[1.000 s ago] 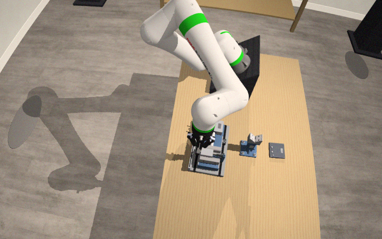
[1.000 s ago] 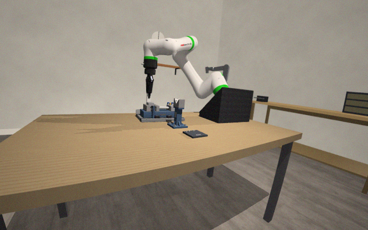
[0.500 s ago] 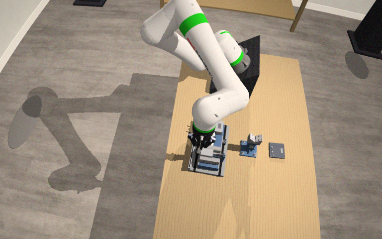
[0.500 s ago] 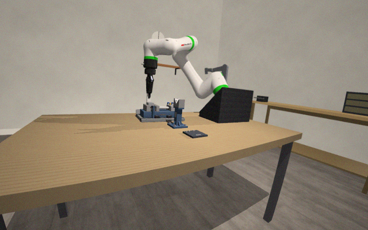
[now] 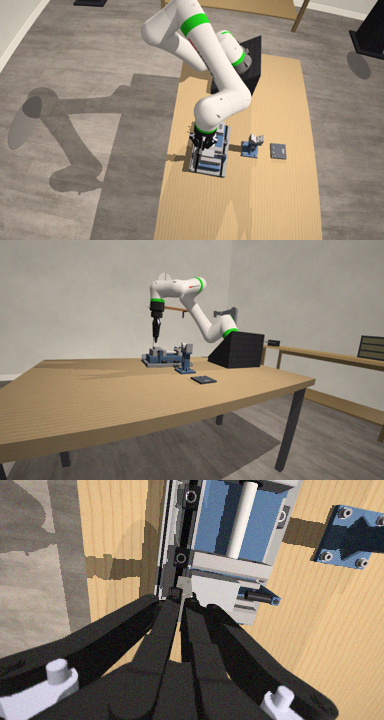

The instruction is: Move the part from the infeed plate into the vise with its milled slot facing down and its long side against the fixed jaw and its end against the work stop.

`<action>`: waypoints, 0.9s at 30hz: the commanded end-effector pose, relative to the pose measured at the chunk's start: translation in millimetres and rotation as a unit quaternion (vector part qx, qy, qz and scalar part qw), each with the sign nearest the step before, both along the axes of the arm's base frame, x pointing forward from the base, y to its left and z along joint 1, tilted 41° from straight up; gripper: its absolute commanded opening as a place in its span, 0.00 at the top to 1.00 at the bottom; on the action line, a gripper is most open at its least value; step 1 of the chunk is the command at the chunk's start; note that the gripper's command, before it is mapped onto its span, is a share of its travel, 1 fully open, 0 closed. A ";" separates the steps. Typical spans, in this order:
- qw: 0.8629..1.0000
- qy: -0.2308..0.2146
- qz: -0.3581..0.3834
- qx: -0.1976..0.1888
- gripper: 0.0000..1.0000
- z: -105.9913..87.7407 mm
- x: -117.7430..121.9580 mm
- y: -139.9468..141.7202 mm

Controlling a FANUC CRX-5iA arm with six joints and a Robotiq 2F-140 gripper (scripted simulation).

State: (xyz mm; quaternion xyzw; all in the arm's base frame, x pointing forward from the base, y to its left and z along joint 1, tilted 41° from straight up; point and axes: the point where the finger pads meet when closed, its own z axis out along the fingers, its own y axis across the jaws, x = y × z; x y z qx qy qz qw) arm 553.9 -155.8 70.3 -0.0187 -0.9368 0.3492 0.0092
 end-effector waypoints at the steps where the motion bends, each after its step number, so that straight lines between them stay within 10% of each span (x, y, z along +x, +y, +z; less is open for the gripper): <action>1: 1.000 0.000 0.000 0.000 1.00 -0.4 0.2 0.8; 27: 1.000 0.000 0.000 0.000 1.00 -5.1 0.4 6.3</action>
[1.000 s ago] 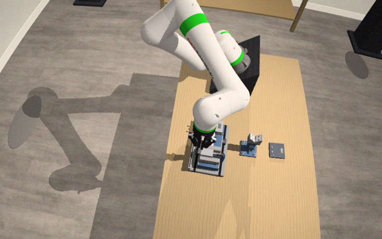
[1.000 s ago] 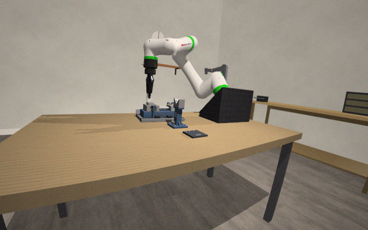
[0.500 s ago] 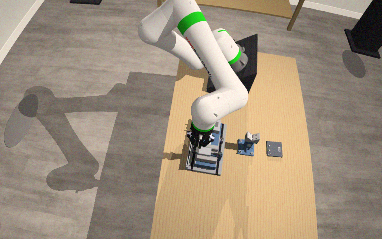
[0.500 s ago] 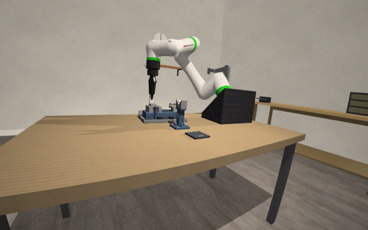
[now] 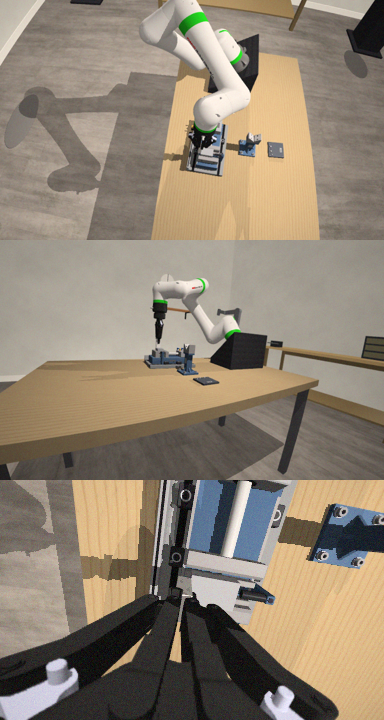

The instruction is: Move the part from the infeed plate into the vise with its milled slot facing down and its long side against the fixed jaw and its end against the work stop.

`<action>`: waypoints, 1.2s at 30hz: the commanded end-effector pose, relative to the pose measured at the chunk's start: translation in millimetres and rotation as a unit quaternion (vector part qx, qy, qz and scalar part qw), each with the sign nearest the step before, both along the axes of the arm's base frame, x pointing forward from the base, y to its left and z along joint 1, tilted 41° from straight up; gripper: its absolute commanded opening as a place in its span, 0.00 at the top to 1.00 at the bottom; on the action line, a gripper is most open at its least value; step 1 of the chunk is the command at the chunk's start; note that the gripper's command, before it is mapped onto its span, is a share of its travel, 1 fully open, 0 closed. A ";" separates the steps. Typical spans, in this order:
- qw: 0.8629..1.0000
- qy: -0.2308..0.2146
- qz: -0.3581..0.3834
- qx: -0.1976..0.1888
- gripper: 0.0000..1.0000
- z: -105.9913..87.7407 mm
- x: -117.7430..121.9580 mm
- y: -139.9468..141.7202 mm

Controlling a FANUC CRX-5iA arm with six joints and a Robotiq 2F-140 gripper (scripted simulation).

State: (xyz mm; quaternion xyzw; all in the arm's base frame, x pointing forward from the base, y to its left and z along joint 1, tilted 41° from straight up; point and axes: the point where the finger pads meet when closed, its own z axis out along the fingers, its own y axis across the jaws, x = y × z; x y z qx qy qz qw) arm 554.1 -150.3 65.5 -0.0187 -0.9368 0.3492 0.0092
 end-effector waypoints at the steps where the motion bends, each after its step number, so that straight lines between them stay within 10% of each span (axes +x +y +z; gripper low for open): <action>1: 1.000 0.000 0.000 0.000 1.00 -0.5 0.2 0.9; 36: 1.000 0.000 0.000 0.000 1.00 -6.1 0.5 7.4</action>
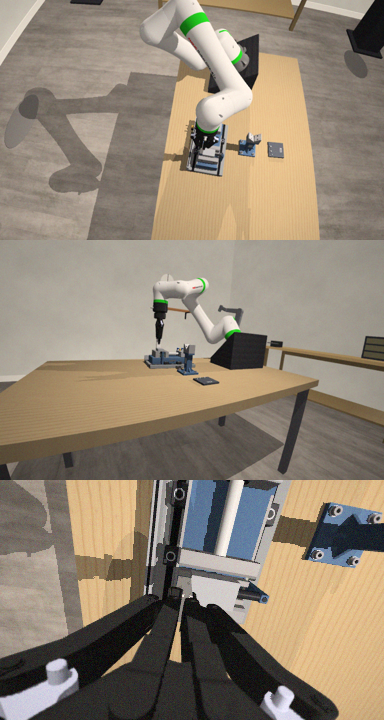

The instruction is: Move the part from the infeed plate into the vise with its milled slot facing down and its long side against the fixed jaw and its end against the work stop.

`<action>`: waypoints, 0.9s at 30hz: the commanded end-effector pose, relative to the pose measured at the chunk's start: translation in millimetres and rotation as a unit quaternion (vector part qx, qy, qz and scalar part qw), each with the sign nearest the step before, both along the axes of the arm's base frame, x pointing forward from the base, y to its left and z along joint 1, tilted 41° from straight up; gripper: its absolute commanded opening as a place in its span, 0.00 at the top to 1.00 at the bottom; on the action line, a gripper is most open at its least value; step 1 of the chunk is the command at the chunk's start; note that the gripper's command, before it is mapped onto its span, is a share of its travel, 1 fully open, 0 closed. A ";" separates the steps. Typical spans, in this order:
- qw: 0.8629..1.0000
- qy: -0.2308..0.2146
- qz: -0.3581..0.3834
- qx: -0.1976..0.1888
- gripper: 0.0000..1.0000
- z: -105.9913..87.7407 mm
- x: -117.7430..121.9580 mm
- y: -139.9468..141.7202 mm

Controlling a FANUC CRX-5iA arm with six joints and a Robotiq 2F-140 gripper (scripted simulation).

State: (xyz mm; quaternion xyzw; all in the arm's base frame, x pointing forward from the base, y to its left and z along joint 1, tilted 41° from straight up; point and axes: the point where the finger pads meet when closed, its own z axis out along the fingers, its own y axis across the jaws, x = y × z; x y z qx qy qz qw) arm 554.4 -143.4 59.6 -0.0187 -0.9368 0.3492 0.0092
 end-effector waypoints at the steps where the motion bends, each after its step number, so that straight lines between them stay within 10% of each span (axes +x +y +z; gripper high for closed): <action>1: 1.000 0.000 0.000 0.000 1.00 -0.3 0.2 0.8; 27: 1.000 0.000 0.000 0.000 1.00 -2.8 0.3 3.5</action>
